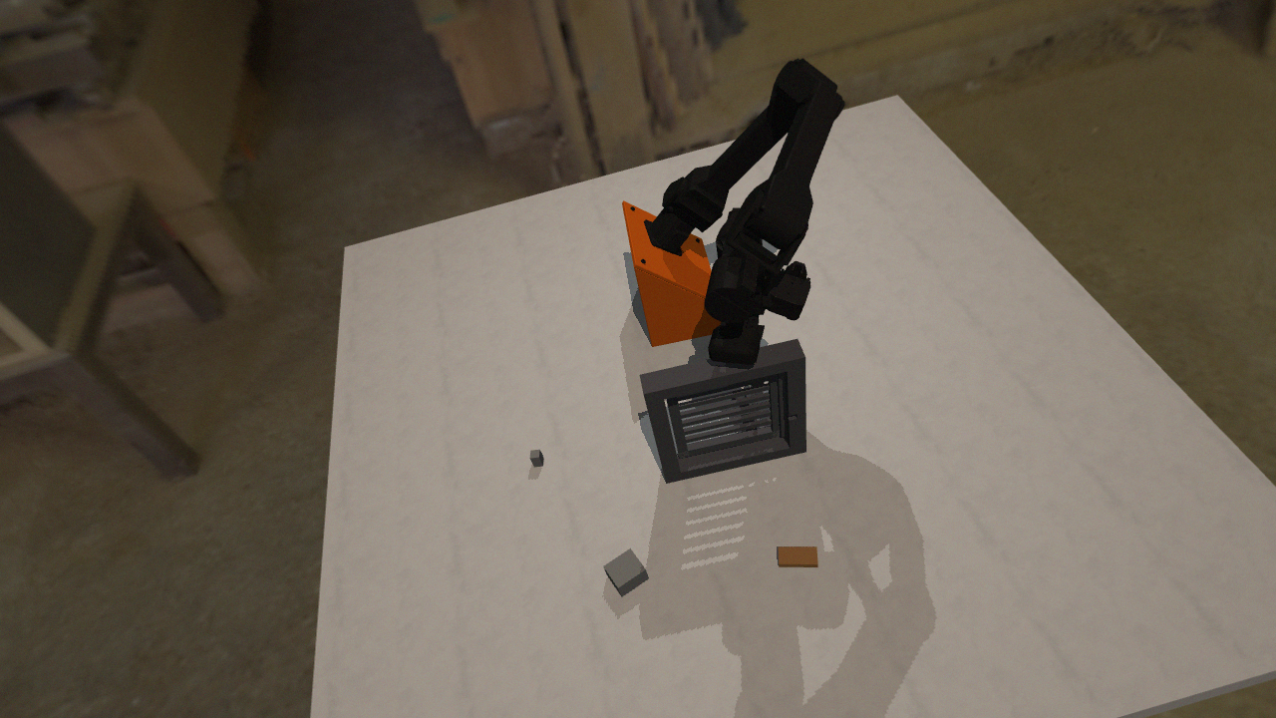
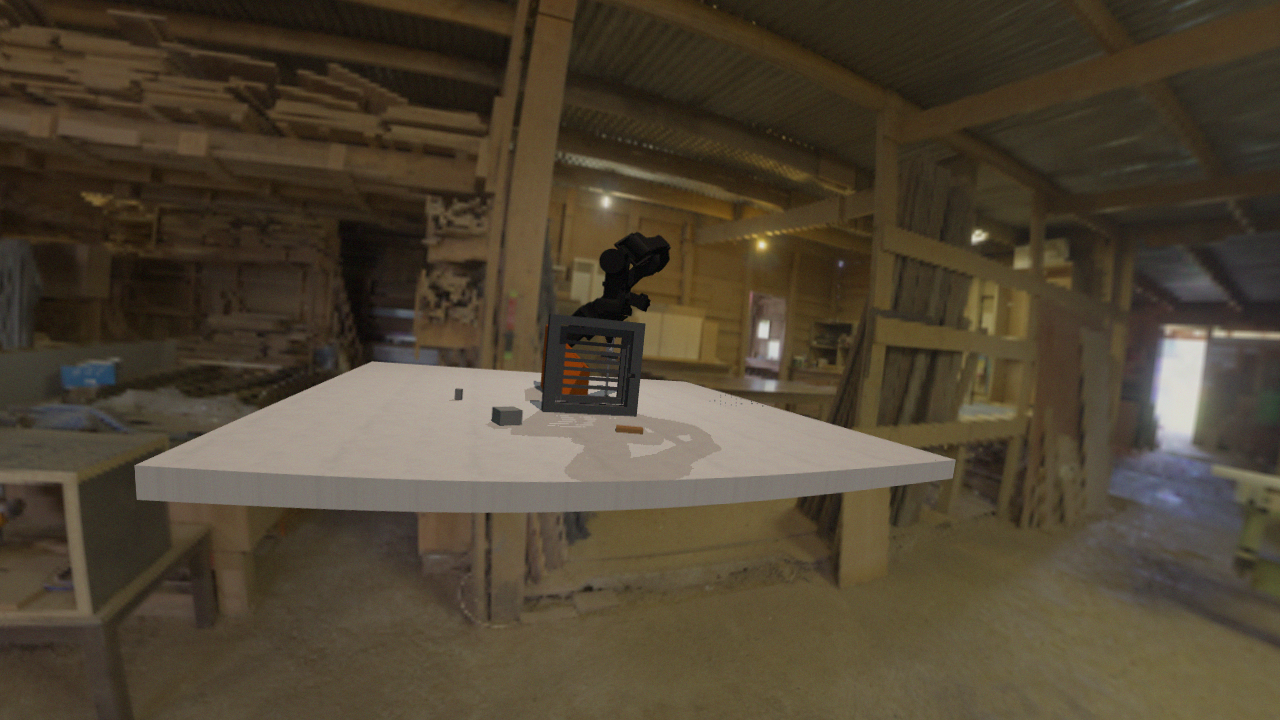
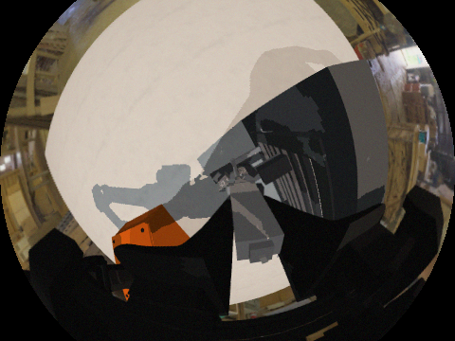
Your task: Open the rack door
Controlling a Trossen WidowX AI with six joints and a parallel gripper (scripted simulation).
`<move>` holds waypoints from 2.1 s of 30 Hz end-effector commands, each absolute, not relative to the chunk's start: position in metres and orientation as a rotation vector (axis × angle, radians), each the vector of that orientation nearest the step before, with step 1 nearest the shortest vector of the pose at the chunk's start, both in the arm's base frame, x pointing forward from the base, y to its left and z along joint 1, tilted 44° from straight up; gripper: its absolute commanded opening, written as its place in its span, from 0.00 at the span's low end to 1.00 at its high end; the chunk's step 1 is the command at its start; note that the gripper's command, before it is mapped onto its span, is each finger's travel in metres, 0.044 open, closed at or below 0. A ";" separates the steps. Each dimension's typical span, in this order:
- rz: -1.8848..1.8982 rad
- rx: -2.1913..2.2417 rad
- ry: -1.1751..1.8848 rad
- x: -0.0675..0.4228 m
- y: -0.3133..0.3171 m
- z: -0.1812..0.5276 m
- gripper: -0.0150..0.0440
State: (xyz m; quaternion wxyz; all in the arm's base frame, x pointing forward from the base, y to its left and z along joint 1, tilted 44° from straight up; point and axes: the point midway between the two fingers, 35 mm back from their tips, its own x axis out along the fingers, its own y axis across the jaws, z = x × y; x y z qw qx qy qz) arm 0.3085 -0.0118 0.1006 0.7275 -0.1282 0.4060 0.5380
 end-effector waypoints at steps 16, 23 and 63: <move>1.493 -0.904 0.394 0.309 -0.012 0.101 0.27; 1.493 -0.904 0.394 0.309 -0.012 0.101 0.27; 1.399 -0.688 0.581 0.309 -0.012 0.101 0.73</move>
